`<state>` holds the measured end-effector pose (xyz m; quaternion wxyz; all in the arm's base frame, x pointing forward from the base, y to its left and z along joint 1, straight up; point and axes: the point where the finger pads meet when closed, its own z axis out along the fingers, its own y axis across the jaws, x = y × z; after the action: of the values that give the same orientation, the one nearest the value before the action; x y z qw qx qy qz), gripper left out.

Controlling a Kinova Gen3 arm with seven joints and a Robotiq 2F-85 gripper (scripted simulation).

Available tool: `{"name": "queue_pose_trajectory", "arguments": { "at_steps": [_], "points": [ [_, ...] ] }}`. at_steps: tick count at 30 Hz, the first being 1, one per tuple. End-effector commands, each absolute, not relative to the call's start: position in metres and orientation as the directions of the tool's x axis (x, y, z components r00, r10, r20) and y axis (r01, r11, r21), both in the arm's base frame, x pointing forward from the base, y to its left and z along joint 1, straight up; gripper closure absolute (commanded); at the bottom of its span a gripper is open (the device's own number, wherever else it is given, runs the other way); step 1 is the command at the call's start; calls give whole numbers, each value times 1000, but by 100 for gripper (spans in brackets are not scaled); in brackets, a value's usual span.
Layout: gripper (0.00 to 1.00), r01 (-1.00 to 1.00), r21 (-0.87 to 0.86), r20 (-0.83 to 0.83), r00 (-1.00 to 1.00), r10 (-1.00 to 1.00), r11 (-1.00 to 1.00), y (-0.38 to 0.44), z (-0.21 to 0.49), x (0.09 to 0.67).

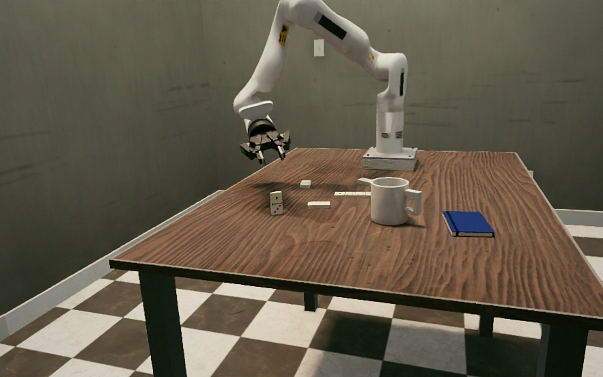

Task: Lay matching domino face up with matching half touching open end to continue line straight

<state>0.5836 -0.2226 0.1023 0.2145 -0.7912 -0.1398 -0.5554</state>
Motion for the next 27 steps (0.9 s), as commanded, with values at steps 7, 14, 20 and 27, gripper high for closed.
{"name": "queue_pose_trajectory", "arguments": {
  "at_steps": [7, 14, 20, 27],
  "points": [
    [50, 383, -236, 911, 406, -66, -893, -224, 104, 585],
    [50, 304, -282, 878, 463, -117, -910, -224, 104, 586],
    [50, 235, -318, 846, 508, -163, -918, -225, 104, 587],
    [50, 180, -345, 816, 543, -200, -921, -224, 103, 587]
  ]
}}
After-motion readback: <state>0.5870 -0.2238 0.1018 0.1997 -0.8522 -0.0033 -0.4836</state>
